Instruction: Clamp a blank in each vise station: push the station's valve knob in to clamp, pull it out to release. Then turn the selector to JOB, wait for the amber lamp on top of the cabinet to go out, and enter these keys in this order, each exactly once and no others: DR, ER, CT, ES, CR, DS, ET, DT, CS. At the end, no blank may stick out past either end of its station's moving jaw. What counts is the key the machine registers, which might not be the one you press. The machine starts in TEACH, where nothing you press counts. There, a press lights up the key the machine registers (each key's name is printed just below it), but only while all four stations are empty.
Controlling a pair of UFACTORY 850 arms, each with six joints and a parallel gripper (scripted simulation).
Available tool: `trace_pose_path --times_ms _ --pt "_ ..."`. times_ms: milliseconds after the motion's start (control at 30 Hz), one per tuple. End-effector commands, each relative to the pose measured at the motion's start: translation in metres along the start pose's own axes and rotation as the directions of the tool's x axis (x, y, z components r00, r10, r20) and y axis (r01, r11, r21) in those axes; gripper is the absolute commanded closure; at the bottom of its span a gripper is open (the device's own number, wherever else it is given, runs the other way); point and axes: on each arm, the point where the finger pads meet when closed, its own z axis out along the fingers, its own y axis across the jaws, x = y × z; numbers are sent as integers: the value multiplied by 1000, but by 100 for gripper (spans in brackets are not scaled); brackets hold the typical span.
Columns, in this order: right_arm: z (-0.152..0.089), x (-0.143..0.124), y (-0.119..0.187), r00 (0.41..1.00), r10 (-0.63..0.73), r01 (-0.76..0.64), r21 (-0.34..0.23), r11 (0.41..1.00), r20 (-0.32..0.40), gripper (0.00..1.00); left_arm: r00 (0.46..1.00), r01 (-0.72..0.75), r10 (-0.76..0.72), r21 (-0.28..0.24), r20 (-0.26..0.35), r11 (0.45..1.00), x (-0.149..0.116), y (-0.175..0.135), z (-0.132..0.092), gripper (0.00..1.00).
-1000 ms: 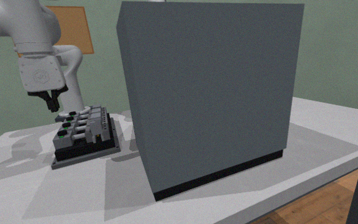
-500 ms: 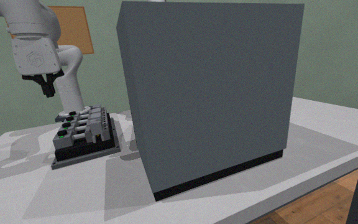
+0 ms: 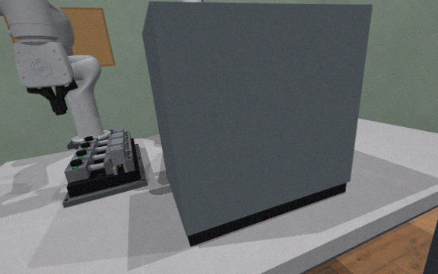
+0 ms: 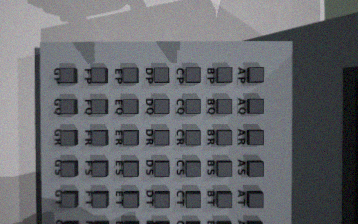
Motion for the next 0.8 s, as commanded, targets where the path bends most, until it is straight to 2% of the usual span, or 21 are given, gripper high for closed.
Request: trace_pose_path --times_ms 0,300,400,567,767 --pt "-9 4 0 998 69 -69 0 998 3 100 1000 1 -1 -2 1 1000 0 1 -1 0" --pt "-31 20 -1 959 284 -284 -1 959 3 100 1000 1 -1 -2 1 1000 0 1 -1 0" --pt "-34 22 -1 950 312 -312 -1 950 3 100 1000 1 -1 -2 1 1000 0 1 -1 0" --pt "-49 34 -2 889 457 -457 -1 889 3 100 1000 1 -1 -2 1 1000 0 1 -1 0" --pt "-68 50 -3 778 628 -628 -2 778 2 100 1000 1 -1 -2 1 1000 0 1 -1 0"
